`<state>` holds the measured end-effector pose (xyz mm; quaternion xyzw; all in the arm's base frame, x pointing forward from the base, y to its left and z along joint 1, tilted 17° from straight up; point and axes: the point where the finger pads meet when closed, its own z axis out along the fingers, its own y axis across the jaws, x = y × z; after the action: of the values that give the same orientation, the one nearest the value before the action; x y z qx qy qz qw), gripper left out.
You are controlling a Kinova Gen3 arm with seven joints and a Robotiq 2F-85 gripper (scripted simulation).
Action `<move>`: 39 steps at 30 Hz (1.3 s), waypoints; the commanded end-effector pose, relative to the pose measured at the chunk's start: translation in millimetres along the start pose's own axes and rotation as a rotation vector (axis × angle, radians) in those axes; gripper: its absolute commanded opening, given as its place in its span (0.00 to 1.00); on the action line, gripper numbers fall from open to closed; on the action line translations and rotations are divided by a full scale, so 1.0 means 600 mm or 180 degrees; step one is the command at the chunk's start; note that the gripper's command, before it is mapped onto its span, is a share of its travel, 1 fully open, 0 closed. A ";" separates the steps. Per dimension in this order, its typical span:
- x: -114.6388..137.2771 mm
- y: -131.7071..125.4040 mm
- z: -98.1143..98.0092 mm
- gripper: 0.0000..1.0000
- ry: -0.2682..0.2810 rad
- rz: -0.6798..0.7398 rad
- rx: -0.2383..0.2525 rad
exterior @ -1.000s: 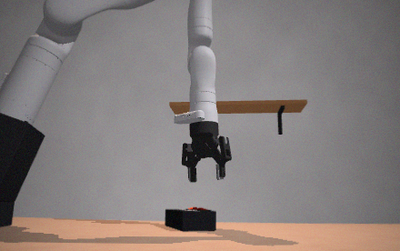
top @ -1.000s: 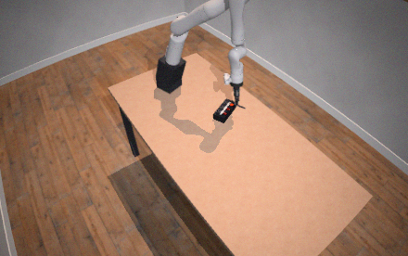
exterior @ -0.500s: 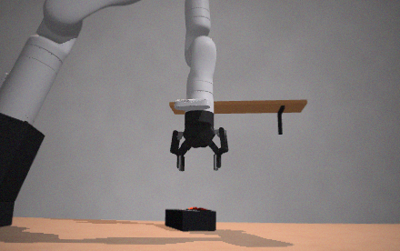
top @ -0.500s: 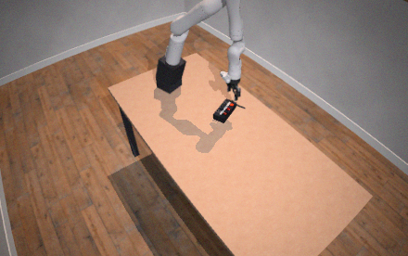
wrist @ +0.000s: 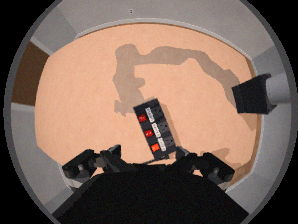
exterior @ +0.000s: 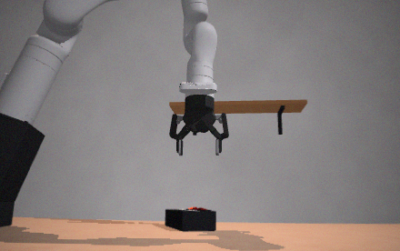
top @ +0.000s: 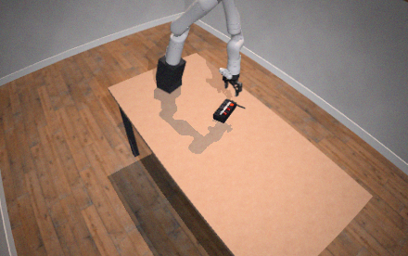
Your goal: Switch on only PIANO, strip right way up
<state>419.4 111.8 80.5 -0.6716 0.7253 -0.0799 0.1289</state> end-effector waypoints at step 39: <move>0.020 -0.007 0.048 1.00 -0.0085 0.4084 -0.0136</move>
<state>430.4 107.7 59.4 -0.1476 0.9769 0.0319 0.1514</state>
